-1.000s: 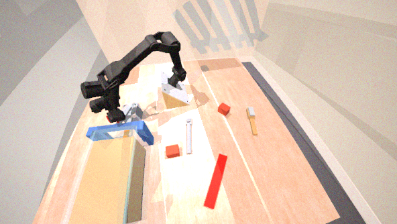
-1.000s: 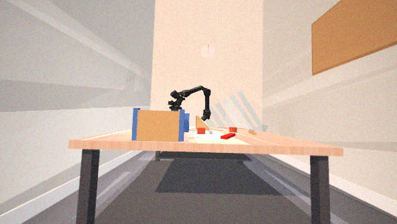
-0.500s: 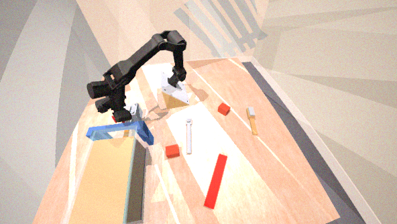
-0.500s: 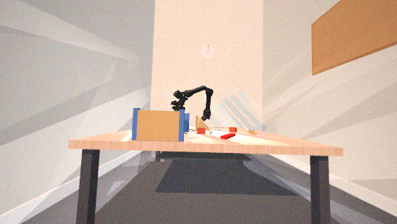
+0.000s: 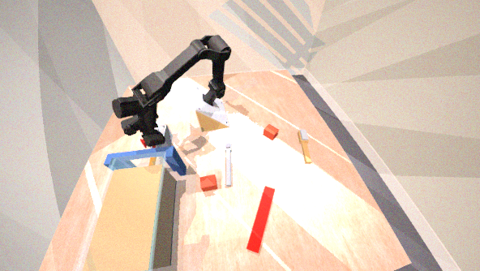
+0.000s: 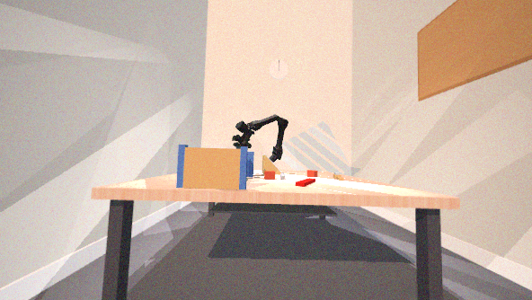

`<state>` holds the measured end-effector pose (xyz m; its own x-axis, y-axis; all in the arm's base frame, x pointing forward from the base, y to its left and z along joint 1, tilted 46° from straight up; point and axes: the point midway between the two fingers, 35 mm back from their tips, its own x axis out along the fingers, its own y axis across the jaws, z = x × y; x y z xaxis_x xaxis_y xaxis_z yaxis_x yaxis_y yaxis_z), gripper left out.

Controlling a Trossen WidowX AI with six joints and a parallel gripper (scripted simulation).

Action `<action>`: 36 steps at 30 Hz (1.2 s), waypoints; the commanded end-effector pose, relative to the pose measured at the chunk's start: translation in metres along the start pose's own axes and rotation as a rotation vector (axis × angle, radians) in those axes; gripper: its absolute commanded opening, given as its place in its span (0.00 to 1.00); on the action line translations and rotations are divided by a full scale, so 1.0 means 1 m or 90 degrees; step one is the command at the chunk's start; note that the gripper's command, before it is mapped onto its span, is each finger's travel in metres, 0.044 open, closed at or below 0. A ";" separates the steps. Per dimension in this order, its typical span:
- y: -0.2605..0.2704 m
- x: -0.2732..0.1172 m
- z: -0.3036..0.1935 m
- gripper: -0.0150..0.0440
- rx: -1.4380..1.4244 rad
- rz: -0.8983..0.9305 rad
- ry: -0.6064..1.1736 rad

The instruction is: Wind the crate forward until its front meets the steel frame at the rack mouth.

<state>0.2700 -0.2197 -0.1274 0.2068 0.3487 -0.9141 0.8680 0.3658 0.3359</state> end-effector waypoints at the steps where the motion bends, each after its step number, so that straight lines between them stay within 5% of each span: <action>1: 0.005 -0.003 -0.016 0.25 0.005 0.004 0.020; 36: 0.000 -0.026 -0.063 0.25 0.006 0.004 0.022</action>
<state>0.2466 -0.1835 -0.0935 0.2109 0.3590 -0.9092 0.8661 0.3627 0.3441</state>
